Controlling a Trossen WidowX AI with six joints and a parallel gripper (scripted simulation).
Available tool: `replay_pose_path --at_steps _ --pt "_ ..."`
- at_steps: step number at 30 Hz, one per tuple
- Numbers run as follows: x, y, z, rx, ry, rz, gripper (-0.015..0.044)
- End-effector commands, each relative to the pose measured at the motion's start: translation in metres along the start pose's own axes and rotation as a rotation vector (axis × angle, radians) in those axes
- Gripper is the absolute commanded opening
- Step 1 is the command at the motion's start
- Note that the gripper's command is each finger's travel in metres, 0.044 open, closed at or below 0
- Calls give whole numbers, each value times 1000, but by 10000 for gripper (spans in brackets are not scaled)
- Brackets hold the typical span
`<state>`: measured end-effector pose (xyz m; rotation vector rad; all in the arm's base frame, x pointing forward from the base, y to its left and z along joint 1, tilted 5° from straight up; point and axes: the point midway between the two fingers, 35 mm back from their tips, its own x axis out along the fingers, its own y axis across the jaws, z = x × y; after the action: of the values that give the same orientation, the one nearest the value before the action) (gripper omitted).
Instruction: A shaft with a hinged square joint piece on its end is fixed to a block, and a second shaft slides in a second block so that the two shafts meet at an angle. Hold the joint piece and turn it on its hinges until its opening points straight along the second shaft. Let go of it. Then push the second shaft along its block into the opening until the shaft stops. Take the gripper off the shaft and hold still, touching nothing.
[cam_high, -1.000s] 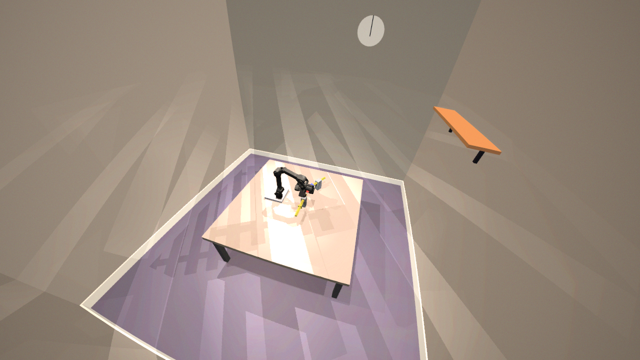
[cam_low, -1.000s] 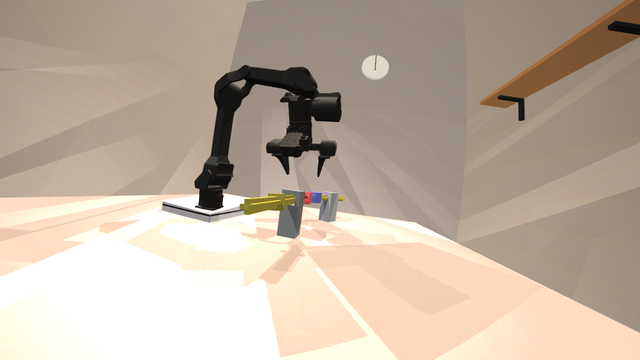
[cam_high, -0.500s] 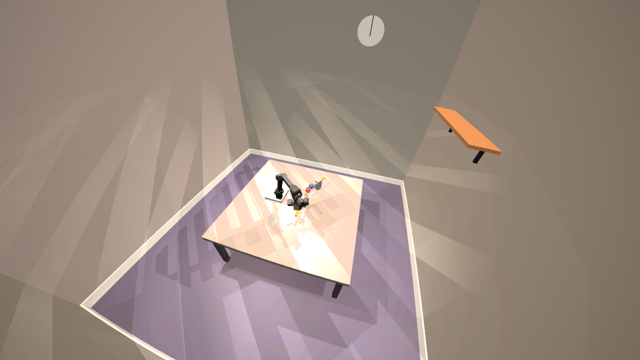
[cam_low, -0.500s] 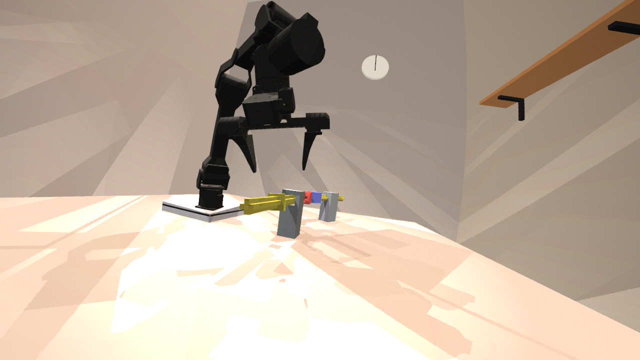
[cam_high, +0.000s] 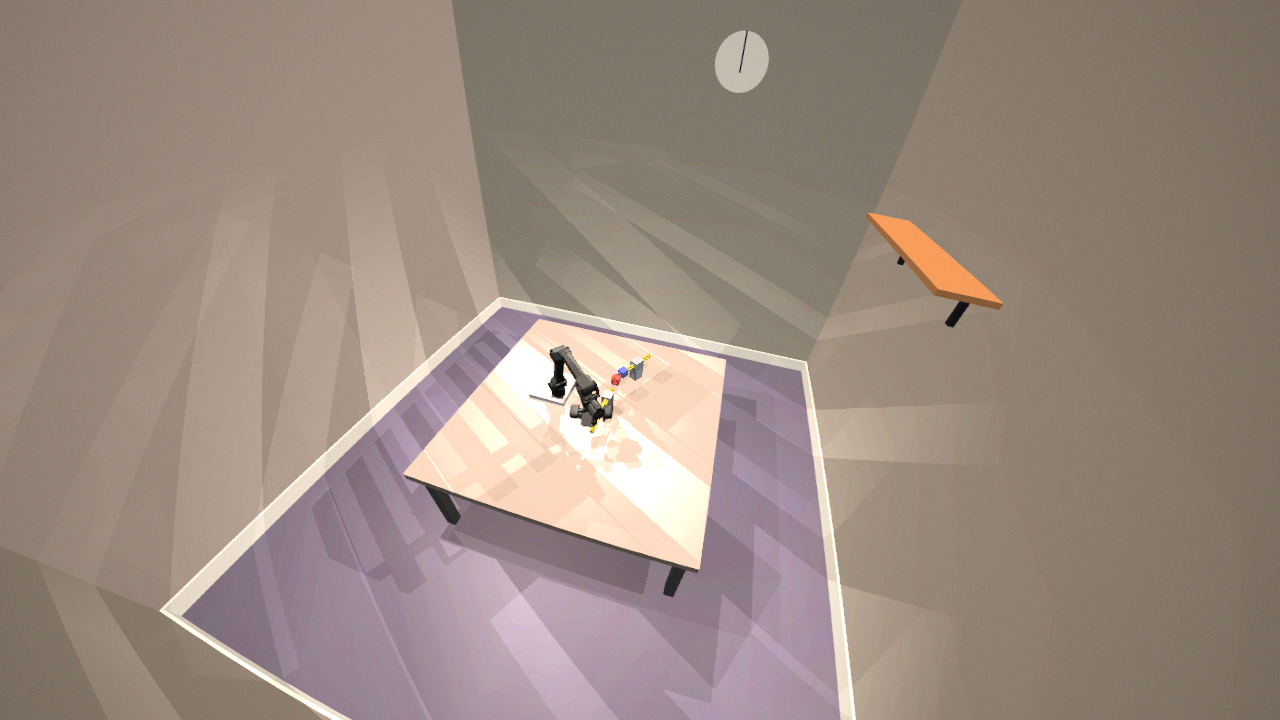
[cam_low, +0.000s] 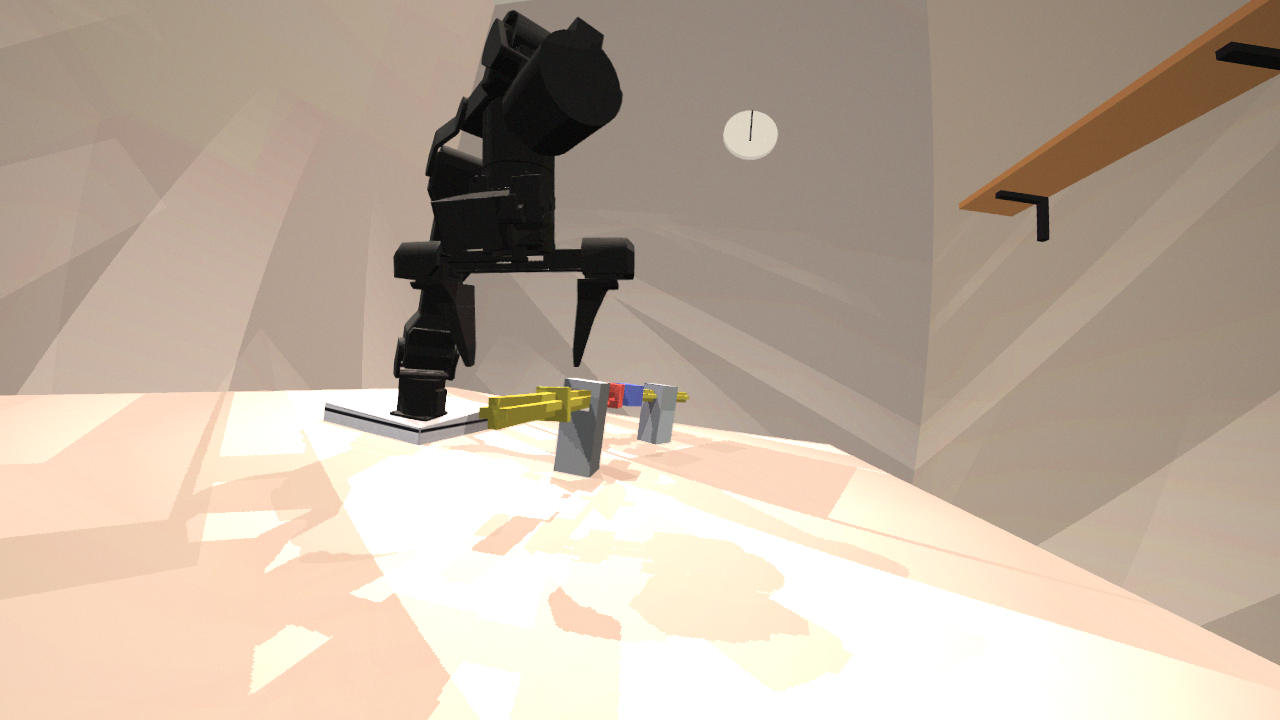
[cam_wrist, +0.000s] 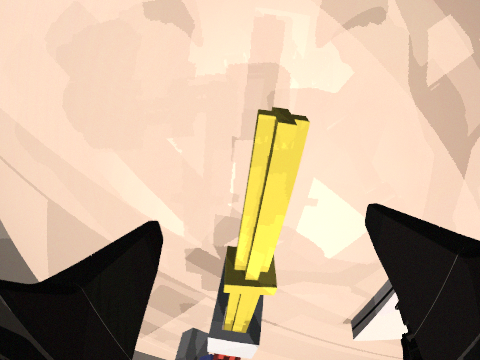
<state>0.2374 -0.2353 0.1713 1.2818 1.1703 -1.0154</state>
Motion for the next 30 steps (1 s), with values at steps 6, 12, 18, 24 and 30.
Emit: replay_pose_path --at_steps 6,12,18,24,30 --pt "39 -5 0 183 -183 -4 440" --pt "41 -6 0 196 -195 -2 440" --pt "48 -6 1 196 -195 -2 440" --pt "58 -6 3 196 -195 -3 440" --pt "67 -6 4 196 -194 -3 440"
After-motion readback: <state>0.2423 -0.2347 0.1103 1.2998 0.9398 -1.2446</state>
